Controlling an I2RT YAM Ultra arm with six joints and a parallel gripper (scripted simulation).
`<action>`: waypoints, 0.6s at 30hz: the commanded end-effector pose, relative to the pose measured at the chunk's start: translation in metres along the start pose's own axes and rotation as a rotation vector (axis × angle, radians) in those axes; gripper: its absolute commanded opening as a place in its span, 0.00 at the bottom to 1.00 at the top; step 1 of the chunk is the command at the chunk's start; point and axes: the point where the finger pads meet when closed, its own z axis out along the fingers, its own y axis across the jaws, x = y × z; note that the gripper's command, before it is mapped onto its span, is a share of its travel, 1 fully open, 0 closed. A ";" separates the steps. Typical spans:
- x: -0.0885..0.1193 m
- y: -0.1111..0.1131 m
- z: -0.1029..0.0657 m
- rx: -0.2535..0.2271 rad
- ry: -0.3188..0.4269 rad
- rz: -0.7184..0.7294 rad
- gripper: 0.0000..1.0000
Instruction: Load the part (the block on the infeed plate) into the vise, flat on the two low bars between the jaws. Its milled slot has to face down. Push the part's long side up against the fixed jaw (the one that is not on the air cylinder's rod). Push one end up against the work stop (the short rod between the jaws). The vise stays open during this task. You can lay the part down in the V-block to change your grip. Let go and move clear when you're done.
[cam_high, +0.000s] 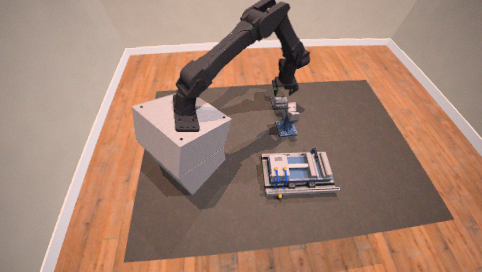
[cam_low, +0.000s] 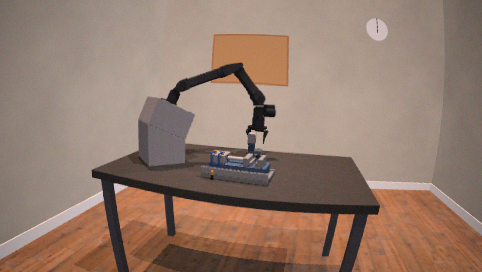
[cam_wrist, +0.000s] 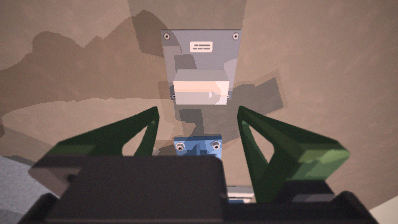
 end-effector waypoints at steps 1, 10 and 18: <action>-0.010 -0.011 -0.001 0.034 -0.020 -0.004 0.81; -0.010 -0.011 0.017 0.035 -0.020 -0.004 0.81; -0.010 -0.011 0.027 0.034 -0.020 -0.004 0.81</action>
